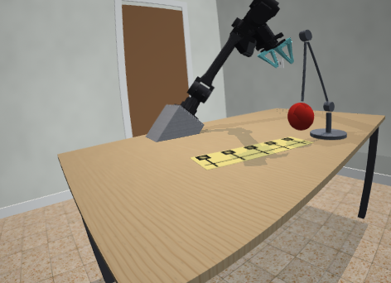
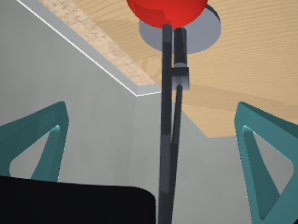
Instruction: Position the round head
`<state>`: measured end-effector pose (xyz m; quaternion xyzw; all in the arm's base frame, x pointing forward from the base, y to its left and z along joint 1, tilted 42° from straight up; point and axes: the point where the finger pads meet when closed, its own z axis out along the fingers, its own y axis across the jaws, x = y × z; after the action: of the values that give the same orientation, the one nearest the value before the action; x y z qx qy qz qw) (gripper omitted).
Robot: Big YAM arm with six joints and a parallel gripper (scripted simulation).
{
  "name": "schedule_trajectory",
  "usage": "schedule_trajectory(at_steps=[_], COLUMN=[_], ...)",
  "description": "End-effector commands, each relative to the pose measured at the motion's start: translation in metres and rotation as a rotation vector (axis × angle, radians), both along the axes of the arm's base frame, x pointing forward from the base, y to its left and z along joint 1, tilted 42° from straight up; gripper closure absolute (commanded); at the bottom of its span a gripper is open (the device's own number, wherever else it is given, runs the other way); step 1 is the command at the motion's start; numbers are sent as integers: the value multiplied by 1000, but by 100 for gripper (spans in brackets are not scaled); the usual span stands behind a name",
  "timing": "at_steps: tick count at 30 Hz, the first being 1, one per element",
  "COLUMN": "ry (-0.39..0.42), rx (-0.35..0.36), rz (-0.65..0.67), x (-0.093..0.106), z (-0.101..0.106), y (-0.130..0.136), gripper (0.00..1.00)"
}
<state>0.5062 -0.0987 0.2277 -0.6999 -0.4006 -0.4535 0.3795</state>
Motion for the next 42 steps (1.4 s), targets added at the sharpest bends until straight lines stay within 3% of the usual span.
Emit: schedule_trajectory(at_steps=[1,25,42], ry=[-59,-81,-45], rx=[19,34,-18], rz=[87,136,8], x=[5,4,6], z=[26,26,31], y=[-15,-14,-17], gripper=[0,0,0])
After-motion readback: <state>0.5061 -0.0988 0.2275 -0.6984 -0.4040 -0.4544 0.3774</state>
